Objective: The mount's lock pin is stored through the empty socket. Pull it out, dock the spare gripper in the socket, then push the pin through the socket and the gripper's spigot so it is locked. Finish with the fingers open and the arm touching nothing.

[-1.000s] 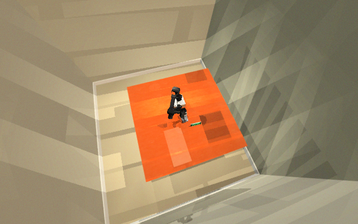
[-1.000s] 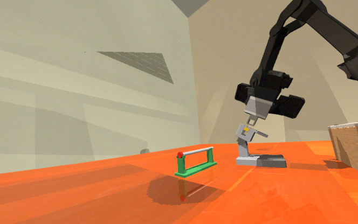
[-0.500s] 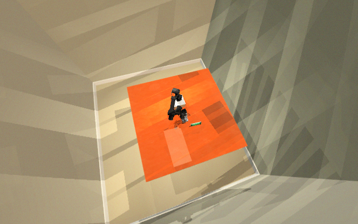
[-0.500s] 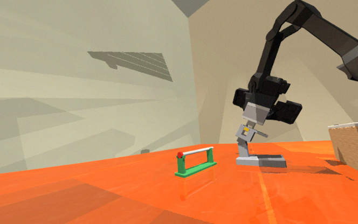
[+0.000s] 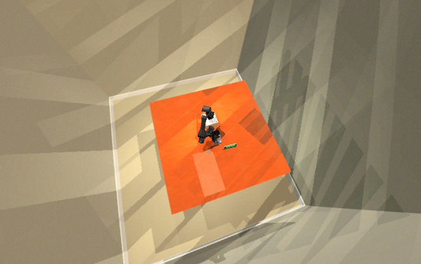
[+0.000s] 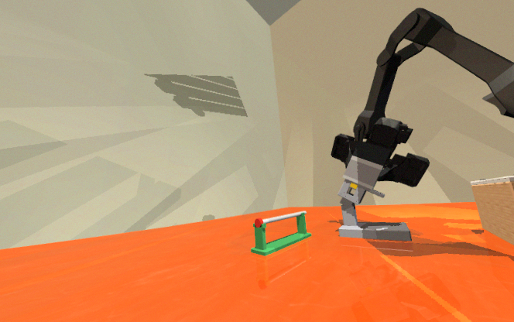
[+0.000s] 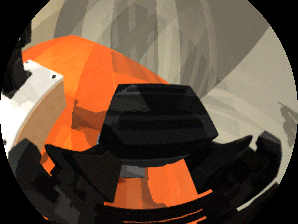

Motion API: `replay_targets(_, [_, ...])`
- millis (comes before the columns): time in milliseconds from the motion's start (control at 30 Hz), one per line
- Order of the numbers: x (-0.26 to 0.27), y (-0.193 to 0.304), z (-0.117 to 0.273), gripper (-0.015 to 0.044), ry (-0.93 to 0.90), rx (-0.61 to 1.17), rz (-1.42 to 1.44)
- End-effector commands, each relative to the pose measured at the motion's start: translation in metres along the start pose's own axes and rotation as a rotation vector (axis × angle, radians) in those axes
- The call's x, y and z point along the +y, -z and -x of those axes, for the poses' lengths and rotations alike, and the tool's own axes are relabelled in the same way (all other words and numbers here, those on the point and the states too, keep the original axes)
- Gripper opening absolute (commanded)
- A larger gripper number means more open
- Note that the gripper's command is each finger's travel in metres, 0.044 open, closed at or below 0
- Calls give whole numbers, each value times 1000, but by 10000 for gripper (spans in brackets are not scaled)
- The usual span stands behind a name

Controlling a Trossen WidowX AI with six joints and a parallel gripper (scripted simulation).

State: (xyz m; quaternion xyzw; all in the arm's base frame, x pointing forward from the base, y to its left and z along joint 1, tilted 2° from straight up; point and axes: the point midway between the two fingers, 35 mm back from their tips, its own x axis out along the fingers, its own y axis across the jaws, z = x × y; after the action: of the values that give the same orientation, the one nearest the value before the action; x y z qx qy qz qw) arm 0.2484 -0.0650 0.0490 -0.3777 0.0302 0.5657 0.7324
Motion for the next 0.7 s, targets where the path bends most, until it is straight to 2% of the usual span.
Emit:
replay_targets(0, [-4,3,-1,0,12,0,1])
replay_targets(400, [0,0,0,0,1,-3,-5])
replay_targets(667, [0,0,0,210,1,-3,-5])
